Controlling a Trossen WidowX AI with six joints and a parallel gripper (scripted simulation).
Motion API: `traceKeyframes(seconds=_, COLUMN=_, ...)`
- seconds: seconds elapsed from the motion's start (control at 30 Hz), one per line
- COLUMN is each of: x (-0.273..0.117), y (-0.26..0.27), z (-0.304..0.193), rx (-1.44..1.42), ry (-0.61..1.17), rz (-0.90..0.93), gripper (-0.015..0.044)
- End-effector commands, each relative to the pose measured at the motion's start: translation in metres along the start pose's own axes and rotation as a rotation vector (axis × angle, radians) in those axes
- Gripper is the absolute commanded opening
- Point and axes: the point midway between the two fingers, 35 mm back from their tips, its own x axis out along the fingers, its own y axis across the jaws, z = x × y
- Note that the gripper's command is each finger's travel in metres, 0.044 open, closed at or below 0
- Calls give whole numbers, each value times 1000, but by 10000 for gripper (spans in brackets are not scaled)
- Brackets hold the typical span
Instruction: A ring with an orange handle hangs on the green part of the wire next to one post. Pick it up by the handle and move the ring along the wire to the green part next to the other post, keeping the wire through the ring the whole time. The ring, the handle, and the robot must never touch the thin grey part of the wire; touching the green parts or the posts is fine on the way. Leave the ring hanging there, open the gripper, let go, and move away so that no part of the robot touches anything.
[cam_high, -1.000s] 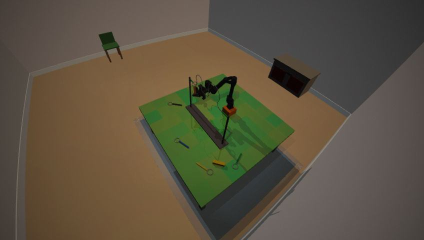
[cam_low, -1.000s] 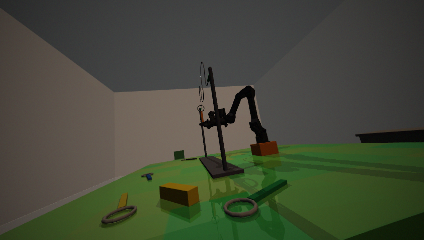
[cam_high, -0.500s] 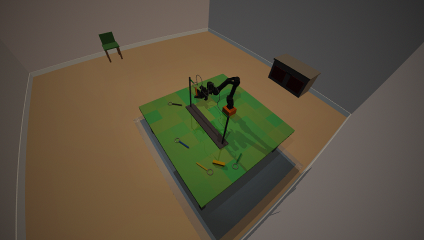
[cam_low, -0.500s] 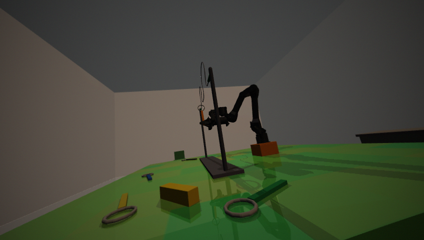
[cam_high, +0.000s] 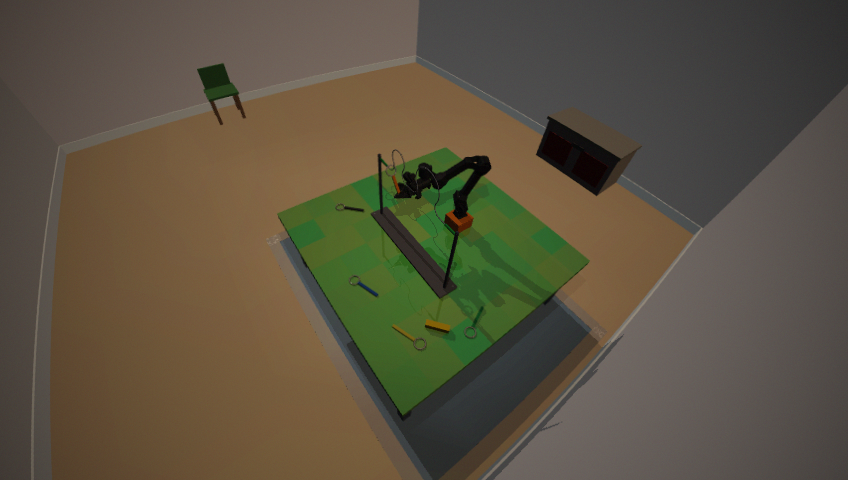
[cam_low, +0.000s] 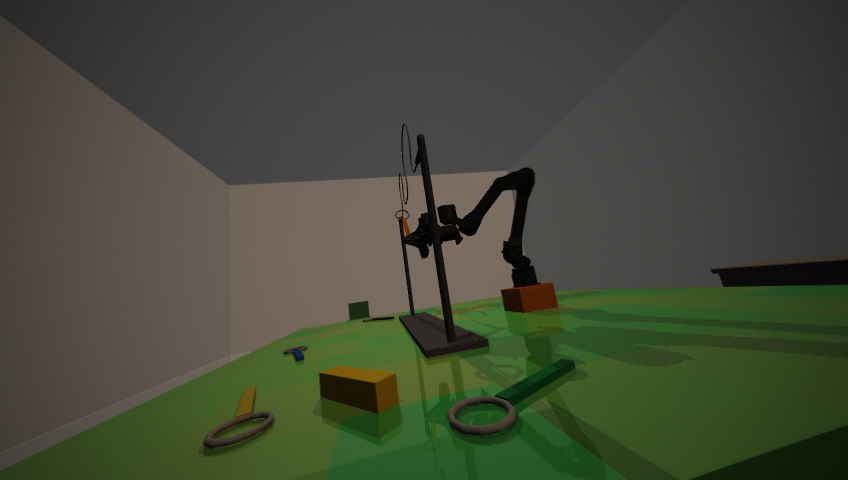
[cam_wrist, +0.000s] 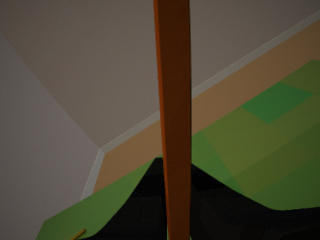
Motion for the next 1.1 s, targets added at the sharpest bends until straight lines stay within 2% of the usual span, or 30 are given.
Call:
traceKeyframes(seconds=0.0, x=-7, y=17, z=4, rx=73, ry=40, rz=15, gripper=-150)
traceKeyframes(seconds=1.07, x=-58, y=99, z=49, rx=662, ry=418, rz=200, gripper=-150)
